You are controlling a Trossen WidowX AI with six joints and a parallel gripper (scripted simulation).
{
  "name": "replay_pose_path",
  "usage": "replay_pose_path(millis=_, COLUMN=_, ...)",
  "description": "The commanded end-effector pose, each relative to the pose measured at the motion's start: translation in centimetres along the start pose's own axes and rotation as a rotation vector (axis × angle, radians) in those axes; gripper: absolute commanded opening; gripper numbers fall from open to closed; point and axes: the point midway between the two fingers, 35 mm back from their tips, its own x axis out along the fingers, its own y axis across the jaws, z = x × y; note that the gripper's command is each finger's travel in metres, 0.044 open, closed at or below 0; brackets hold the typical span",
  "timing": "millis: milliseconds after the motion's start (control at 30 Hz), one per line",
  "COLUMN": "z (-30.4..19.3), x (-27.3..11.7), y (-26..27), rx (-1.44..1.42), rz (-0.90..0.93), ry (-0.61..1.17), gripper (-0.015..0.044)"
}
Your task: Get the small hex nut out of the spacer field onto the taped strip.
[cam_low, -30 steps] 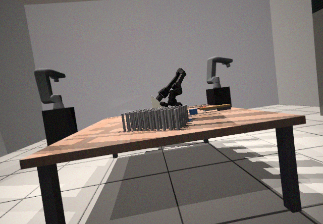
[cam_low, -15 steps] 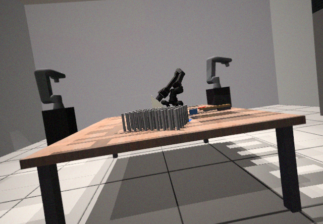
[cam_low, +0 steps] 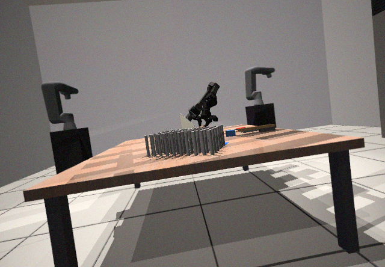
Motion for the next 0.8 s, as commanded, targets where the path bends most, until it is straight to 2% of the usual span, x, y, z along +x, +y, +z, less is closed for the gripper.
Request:
replay_pose_path(millis=0, z=-1.2, x=-1.8, y=0.0, rx=-0.005, rz=-0.005, ry=0.006, gripper=0.0000)
replay_pose_path(millis=533, z=-3.7, x=-8.9, y=1.1, rx=-0.004, rz=-0.017, ry=0.008, gripper=0.0000)
replay_pose_path(millis=567, z=-3.3, x=-7.4, y=1.0, rx=0.005, rz=-0.006, ry=0.001, gripper=0.0000)
replay_pose_path(millis=767, z=-4.4, x=-7.3, y=1.6, rx=0.189, rz=-0.002, ry=0.003, gripper=0.0000)
